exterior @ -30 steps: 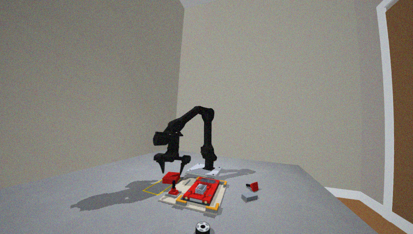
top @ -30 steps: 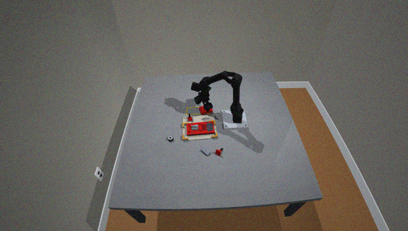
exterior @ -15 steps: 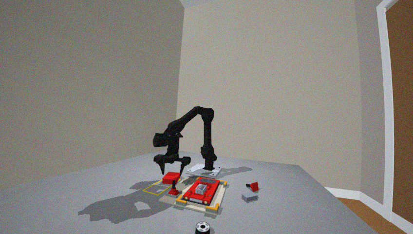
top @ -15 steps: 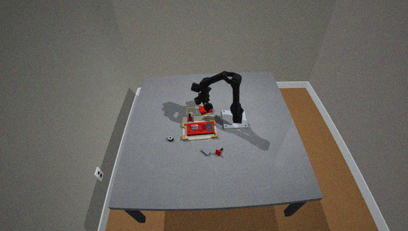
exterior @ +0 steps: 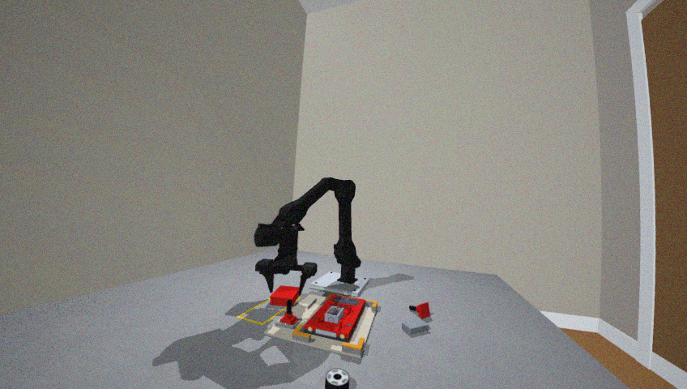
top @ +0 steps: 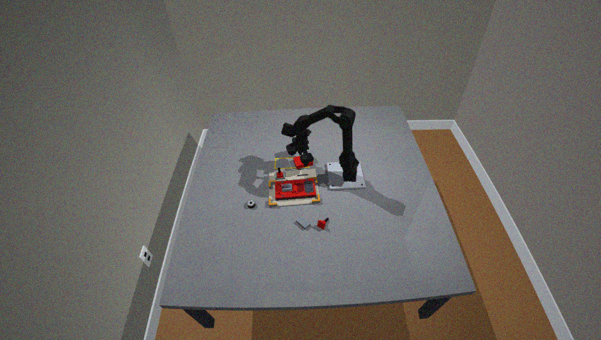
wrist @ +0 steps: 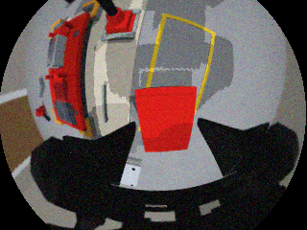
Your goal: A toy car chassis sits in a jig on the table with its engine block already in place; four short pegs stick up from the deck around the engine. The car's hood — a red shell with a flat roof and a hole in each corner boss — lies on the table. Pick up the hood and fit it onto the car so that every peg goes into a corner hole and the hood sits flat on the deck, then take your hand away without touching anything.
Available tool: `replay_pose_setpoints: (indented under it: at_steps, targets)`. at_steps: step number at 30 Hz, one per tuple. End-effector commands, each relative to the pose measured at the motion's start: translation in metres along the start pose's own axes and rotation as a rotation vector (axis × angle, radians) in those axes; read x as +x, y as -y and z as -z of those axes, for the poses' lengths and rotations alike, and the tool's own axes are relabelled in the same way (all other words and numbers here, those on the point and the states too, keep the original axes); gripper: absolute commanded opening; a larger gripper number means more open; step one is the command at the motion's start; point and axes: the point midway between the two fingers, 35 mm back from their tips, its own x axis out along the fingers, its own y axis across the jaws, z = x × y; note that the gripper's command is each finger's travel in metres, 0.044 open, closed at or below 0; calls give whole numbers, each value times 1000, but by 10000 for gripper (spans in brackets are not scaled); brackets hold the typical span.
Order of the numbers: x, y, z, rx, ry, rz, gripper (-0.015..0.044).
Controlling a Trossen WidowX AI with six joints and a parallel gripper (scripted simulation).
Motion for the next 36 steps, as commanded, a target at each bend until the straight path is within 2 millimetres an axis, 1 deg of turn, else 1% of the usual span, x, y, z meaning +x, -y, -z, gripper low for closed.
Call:
replay_pose_setpoints:
  at_steps: [1, 10, 13, 23, 26, 30, 34, 36]
  targets:
    - [3, -1, 0, -5, -1, -6, 440]
    - [7, -1, 1, -5, -1, -6, 440]
    - [5, 0, 0, 0, 0, 0, 361]
    - [5, 0, 0, 0, 0, 0, 295]
    - [4, 0, 0, 0, 0, 0, 216]
    - [-3, 0, 0, 0, 0, 0, 111]
    - [-17, 0, 0, 0, 0, 0, 6]
    - [-24, 0, 0, 0, 0, 0, 0]
